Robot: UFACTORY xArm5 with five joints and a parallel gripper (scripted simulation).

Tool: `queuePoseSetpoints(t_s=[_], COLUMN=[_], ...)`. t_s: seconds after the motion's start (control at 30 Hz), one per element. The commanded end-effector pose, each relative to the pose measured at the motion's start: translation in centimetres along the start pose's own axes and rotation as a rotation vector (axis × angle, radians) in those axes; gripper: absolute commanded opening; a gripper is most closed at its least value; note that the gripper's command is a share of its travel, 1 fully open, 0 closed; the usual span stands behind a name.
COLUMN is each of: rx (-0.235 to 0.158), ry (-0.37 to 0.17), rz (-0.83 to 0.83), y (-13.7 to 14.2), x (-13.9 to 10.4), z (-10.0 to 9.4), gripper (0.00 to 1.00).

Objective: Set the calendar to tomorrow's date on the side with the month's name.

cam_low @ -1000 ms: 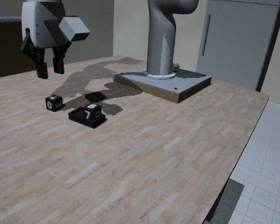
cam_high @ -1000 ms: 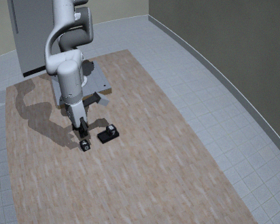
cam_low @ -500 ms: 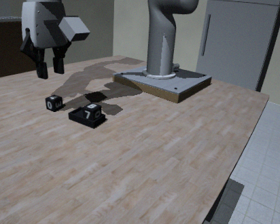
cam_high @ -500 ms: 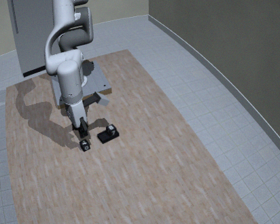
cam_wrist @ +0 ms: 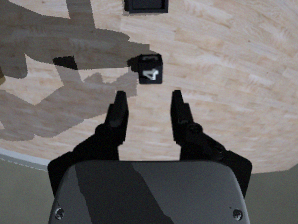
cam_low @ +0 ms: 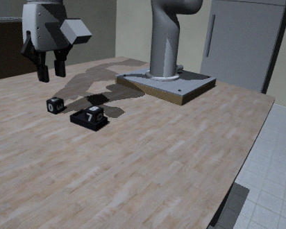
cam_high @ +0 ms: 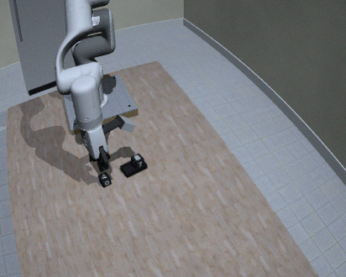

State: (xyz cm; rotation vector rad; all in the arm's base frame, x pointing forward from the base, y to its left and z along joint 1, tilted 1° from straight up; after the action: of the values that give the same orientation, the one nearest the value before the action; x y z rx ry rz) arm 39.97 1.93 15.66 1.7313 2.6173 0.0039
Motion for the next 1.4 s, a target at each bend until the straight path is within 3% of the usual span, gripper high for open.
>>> queuePoseSetpoints(t_s=[0.0,0.73,1.37], rx=[-0.002,-0.002,-0.002], ry=[-0.001,-0.001,-0.001], rz=[0.000,0.000,0.000], y=[0.1,0.1,0.1], x=[-0.1,0.0,0.0], z=[0.3,3.2,4.6], gripper=[0.49,0.49,0.49])
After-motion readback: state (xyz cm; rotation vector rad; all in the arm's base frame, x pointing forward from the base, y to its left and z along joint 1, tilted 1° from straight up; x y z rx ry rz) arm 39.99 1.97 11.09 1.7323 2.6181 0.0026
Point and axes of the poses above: the point where the finger pads meet when closed, its own z axis out along the fingers, its own y axis across the jaws, x = y × z, the point moved 8 cm from there along -z, back along the fingers
